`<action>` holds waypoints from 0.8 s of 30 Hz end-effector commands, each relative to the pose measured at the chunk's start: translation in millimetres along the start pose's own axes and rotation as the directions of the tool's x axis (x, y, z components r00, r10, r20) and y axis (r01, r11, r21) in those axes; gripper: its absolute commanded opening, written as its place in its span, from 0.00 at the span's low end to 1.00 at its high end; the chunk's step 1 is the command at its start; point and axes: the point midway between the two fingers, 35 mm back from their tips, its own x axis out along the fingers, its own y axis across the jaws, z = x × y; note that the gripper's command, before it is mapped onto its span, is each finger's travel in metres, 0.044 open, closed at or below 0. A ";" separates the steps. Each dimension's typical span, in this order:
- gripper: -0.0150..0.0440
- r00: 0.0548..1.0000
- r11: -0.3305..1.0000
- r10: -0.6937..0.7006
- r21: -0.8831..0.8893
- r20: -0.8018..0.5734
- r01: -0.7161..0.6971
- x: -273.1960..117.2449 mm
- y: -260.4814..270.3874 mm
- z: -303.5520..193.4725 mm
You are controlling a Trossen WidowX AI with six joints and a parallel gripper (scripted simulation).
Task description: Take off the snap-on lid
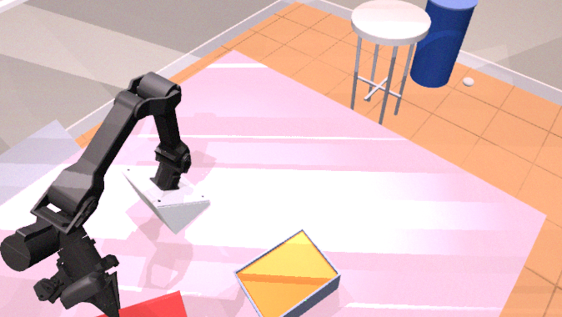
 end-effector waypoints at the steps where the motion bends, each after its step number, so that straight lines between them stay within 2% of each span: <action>1: 0.25 1.000 1.000 0.010 -0.008 -0.002 -0.010 -1.2 2.0 1.5; 24: 0.25 1.000 1.000 0.011 -0.008 -0.003 -0.011 13.8 -15.9 -2.9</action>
